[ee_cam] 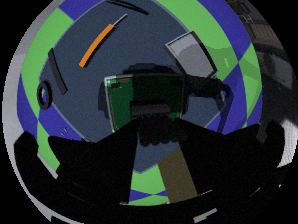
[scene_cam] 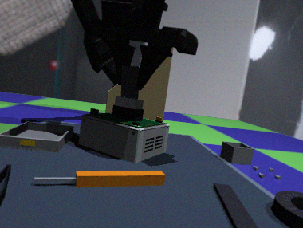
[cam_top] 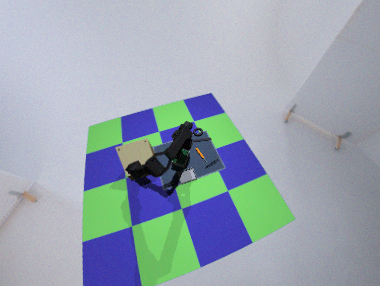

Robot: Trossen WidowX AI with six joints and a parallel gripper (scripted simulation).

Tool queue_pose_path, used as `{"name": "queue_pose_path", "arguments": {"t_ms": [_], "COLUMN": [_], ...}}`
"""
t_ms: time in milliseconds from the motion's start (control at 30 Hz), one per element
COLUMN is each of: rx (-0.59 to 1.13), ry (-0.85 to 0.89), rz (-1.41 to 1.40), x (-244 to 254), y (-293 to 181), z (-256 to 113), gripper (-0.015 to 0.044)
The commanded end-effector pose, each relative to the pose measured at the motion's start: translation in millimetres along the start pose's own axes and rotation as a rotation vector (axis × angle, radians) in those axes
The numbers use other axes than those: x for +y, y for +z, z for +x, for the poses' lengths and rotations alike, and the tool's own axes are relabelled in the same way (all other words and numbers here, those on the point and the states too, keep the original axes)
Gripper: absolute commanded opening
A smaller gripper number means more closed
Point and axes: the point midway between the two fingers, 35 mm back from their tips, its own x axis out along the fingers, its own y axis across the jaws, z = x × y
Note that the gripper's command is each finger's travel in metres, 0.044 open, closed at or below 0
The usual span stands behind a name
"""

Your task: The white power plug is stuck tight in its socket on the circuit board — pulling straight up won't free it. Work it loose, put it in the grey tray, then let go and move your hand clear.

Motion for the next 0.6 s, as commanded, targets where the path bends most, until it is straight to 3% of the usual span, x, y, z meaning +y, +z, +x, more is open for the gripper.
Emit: {"name": "queue_pose_path", "arguments": {"t_ms": [0, 267, 567], "rx": [-0.017, -0.016, -0.018], "ry": [0.099, 0.233, 0.012], "rz": [-0.016, -0.018, -0.014], "x": [-3.4, -15.0, 3.3], "y": [-1.9, -1.7, -2.1], "z": [-17.5, -19.4, -22.9], "gripper": [0.0, 0.0, 0.0]}}
